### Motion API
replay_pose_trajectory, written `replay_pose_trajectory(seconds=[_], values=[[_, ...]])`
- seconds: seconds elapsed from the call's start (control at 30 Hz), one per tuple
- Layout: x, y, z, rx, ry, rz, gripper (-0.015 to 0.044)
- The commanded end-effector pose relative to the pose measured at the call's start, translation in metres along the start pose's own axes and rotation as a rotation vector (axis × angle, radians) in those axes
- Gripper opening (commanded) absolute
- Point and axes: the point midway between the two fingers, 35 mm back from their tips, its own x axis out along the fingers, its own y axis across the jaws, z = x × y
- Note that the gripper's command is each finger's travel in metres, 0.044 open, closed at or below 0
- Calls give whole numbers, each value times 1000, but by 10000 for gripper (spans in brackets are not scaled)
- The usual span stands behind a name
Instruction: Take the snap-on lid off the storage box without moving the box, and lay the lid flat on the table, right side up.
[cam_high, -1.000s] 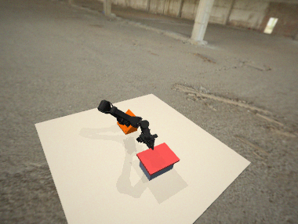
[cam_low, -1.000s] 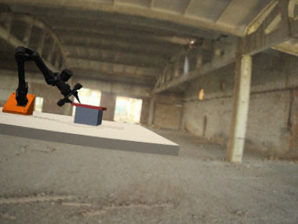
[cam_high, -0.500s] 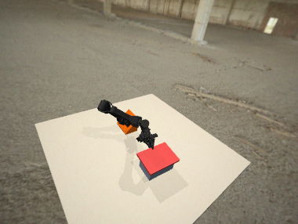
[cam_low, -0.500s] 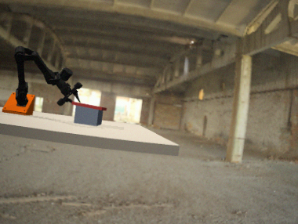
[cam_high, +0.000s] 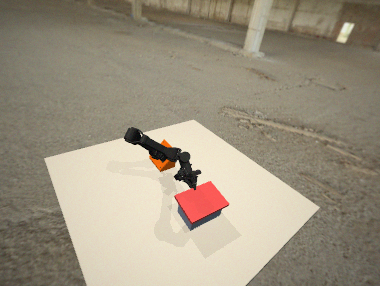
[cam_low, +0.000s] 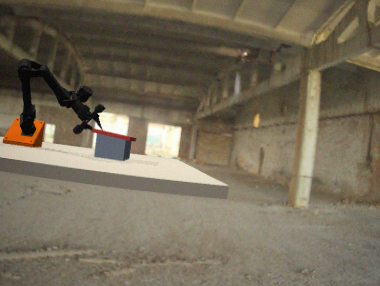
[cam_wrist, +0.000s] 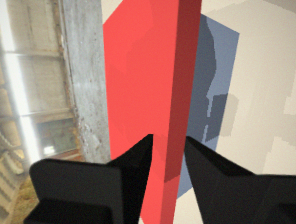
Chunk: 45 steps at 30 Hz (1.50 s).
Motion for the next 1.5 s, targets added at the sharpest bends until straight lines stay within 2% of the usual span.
replay_pose_trajectory(seconds=[0.0,1.47], values=[[-1,1,0,2,0,-1,0],[2,3,0,0,0,0,0]])
